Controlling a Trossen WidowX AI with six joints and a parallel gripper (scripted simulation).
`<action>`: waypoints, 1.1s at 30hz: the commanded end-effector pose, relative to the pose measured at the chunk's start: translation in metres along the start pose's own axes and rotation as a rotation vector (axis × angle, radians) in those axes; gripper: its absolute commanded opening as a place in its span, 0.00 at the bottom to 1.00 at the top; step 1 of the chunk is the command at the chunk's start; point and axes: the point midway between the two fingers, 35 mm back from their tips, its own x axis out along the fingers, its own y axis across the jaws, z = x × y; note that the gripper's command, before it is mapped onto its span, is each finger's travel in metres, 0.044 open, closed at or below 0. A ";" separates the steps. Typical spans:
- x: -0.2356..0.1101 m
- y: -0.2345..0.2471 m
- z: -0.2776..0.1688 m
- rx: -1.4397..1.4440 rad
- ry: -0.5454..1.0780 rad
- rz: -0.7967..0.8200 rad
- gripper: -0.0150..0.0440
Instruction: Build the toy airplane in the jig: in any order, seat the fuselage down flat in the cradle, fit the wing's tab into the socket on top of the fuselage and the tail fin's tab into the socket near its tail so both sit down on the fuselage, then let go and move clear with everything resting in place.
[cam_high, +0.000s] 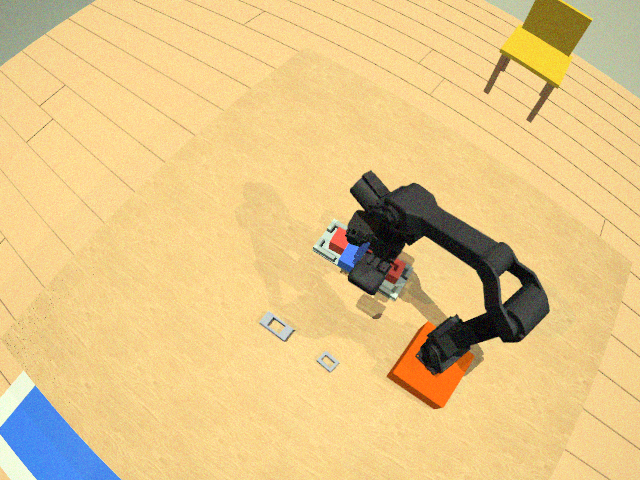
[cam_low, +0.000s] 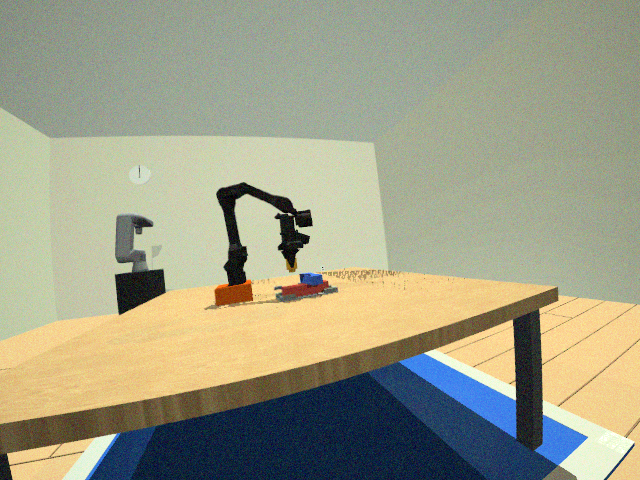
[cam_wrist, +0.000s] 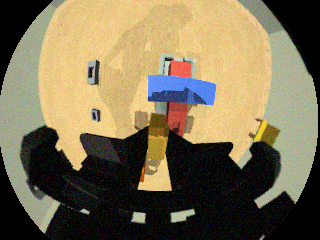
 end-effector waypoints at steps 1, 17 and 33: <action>0.003 -0.011 -0.005 -0.015 0.003 -0.005 0.25; 0.012 -0.051 -0.028 -0.064 0.010 -0.004 0.25; 0.012 -0.051 -0.028 -0.064 0.010 -0.004 0.36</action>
